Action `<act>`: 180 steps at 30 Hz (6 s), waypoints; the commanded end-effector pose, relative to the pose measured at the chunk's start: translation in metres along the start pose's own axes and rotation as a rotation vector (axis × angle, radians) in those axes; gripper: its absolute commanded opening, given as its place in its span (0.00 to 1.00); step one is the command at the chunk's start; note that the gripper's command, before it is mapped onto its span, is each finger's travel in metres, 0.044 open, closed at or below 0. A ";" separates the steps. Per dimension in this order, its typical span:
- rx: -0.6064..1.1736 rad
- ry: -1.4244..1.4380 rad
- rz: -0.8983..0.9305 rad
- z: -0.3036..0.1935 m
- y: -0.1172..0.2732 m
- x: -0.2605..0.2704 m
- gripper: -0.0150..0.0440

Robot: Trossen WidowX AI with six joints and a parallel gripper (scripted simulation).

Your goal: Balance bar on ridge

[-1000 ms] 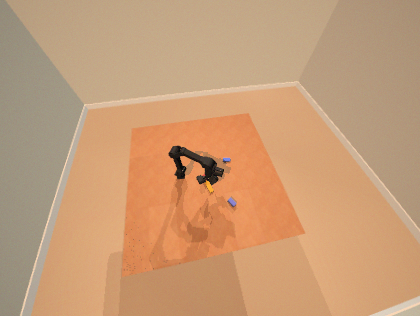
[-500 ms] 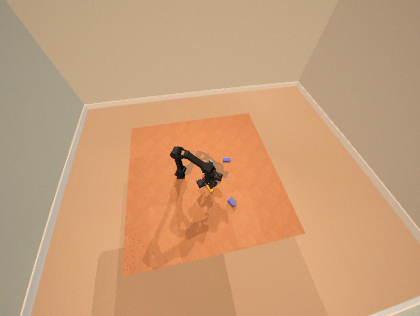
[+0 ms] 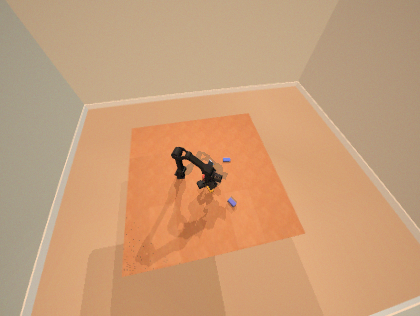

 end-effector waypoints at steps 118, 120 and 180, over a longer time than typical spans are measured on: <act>0.024 -1.158 0.000 -0.100 0.116 0.112 0.25; 0.025 -1.207 0.000 -0.107 0.117 0.115 0.25; 0.029 -1.364 -0.004 -0.140 0.074 0.121 0.25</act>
Point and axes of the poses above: the point midway between the two fingers, 35 mm back from their tips, its own y axis back along the fingers, its own x axis across the jaws, z = x × y, the point moved 7 cm from there along y, back along the fingers, and after that the axes turned 13 degrees about y, right-handed, at the moved point
